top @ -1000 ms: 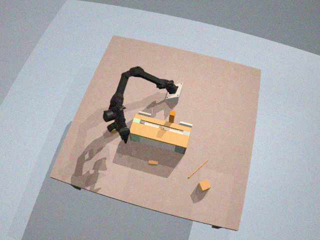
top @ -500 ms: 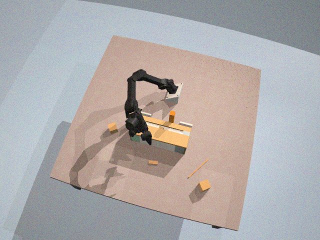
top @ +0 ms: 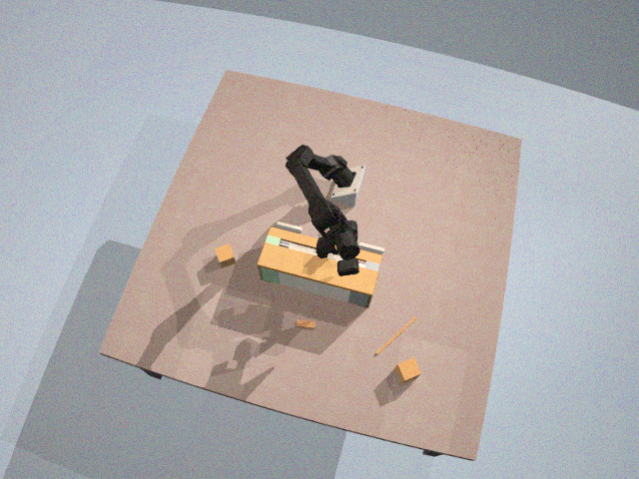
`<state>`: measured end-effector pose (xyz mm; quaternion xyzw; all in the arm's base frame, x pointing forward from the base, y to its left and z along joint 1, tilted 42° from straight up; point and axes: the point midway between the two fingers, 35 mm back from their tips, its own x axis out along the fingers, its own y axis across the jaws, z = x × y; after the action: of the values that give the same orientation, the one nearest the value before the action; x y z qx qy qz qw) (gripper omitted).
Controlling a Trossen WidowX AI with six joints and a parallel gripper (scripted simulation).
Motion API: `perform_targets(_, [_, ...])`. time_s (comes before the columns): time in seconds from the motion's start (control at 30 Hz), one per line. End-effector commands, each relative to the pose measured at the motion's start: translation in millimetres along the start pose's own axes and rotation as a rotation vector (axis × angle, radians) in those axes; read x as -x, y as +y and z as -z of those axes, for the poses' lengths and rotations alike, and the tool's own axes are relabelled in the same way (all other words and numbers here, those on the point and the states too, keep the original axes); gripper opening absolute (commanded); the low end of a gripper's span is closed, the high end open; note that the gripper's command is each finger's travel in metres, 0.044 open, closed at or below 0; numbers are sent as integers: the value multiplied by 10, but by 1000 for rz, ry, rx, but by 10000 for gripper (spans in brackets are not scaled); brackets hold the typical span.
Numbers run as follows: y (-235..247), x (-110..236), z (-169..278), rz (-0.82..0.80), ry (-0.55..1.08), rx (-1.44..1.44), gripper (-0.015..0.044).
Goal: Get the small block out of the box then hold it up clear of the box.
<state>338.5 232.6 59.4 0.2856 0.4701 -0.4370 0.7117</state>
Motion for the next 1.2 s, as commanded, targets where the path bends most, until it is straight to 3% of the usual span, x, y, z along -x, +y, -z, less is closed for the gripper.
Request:
perform_targets(0.0, [-290, -179, 262, 127, -218, -209, 400])
perform_targets(0.1, [-402, -268, 259, 168, -326, -279, 400])
perform_targets(1.17, [-416, -162, -43, 168, -326, -278, 400])
